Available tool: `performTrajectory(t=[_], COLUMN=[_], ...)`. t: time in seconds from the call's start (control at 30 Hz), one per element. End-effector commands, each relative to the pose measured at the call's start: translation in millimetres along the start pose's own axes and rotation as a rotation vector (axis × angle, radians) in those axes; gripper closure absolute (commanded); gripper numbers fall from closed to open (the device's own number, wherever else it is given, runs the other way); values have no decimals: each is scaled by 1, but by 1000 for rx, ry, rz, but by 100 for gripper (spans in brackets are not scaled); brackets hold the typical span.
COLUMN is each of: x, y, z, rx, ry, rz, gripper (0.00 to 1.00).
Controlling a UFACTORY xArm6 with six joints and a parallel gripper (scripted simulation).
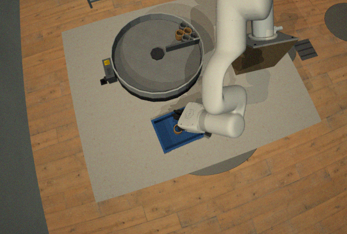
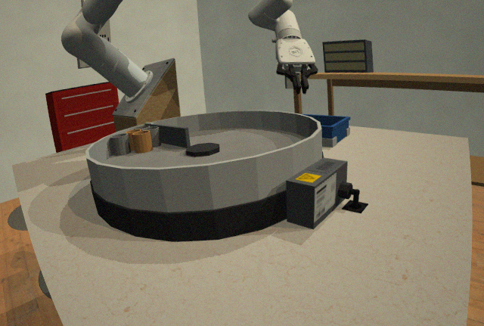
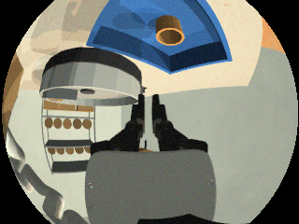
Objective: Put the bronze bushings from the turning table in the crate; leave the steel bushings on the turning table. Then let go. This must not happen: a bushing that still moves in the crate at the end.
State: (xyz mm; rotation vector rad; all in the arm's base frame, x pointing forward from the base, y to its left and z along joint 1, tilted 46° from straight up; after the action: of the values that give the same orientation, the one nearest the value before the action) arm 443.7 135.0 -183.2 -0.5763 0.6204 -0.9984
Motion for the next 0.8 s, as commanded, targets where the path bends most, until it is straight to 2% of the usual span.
performTrajectory(t=[0.0,0.1,0.17,0.6,0.67,0.7,0.77], x=[10,12,20,48,48,54,58], y=[-39,-46,-71,-155,-155,-175,-186], z=[8,9,13,26,26,28,30], rx=[6,6,6,6,6,6,6], ry=[1,1,0,0,0,1,1], rz=[30,30,30,30,30,30,30], gripper=[90,90,90,90,90,90,90])
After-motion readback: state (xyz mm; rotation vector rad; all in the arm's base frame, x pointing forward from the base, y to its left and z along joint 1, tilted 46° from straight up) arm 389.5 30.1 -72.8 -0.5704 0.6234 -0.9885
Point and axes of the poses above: the point where the finger pads meet when closed, its own x axis out along the fingers, its own y axis across the jaws, z = x × y, the point moved 3 cm from there along -x, back along the fingers, and after that the axes turned 11 degrees about -x, right-handed, at the moved point
